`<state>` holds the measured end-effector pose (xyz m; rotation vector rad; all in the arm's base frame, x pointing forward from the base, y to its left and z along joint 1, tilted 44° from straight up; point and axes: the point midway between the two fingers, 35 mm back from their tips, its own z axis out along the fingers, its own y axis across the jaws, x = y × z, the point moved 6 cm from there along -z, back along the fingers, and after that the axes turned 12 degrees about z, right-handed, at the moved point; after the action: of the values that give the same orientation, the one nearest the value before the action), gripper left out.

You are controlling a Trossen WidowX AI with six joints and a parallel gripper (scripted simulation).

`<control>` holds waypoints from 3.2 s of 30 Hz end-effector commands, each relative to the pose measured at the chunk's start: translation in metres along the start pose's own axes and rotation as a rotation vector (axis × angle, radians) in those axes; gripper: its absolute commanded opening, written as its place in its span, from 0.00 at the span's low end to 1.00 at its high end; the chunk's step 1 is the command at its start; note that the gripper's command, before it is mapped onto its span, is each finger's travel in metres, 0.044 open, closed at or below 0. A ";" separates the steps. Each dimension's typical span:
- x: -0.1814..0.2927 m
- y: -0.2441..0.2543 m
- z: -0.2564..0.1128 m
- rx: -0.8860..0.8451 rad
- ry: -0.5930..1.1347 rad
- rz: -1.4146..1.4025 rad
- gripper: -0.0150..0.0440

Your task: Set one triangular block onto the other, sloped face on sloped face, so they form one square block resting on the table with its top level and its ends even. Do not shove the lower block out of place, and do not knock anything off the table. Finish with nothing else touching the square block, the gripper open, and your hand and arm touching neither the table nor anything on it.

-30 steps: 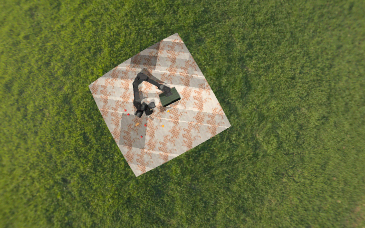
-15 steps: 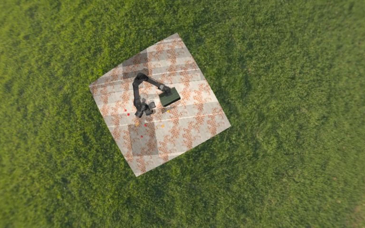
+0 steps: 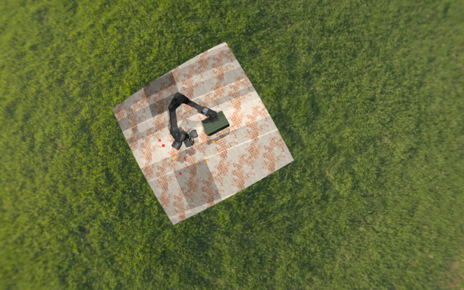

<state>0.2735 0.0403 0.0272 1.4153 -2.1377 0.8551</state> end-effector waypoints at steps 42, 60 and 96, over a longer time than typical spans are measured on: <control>-0.009 0.001 0.020 0.006 0.003 0.000 0.25; -0.009 0.002 0.021 0.007 0.003 -0.004 0.25; -0.009 0.002 0.021 0.002 0.001 -0.001 1.00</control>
<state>0.2746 0.0320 0.0059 1.4166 -2.1356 0.8583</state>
